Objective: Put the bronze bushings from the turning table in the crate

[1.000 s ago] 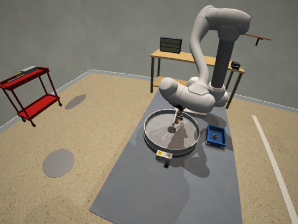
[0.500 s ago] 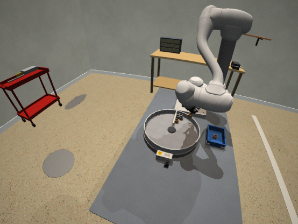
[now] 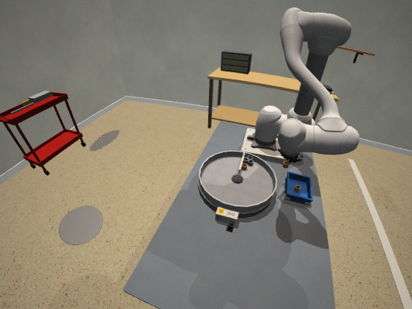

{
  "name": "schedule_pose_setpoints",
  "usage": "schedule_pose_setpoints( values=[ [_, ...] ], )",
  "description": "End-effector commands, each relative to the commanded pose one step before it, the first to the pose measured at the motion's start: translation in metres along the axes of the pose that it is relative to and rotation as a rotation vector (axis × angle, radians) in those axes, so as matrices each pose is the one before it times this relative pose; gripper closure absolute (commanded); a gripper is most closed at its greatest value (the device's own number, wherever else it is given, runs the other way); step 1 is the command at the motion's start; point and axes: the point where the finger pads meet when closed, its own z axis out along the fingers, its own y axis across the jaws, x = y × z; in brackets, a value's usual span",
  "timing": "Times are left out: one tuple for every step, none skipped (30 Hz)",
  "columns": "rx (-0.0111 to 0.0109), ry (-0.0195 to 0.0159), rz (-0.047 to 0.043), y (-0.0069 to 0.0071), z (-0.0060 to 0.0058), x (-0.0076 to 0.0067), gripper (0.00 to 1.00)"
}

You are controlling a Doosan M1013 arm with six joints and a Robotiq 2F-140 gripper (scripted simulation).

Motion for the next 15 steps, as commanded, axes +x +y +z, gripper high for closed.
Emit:
schedule_pose_setpoints(
  values=[
    [0.00036, -0.00102, 0.00084, 0.03643, 0.00847, 0.00988, 1.00],
    [0.00000, 0.00000, 0.00000, 0.00867, 0.00213, 0.00266, 1.00],
    [0.00000, 0.00000, 0.00000, 0.00813, 0.00199, 0.00249, 1.00],
    [0.00000, 0.00000, 0.00000, 0.00754, 0.00185, 0.00231, 1.00],
    [0.00000, 0.00000, 0.00000, 0.00691, 0.00170, 0.00212, 1.00],
    [0.00000, 0.00000, 0.00000, 0.00624, 0.00153, 0.00192, 1.00],
    [0.00000, 0.00000, 0.00000, 0.00556, 0.00137, 0.00171, 1.00],
    [0.00000, 0.00000, 0.00000, 0.00486, 0.00119, 0.00149, 1.00],
    [0.00000, 0.00000, 0.00000, 0.00415, 0.00102, 0.00127, 1.00],
    [0.00000, 0.00000, 0.00000, 0.00346, 0.00085, 0.00106, 1.00],
    [0.00000, 0.00000, 0.00000, 0.00278, 0.00068, 0.00086, 1.00],
    [0.00000, 0.00000, 0.00000, 0.00000, 0.00000, 0.00000, 1.00],
    [0.00000, 0.00000, 0.00000, 0.00000, 0.00000, 0.00000, 1.00],
    [0.00000, 0.00000, 0.00000, 0.00215, 0.00053, 0.00066, 1.00],
    [0.00000, 0.00000, 0.00000, 0.00157, 0.00038, 0.00048, 1.00]
  ],
)
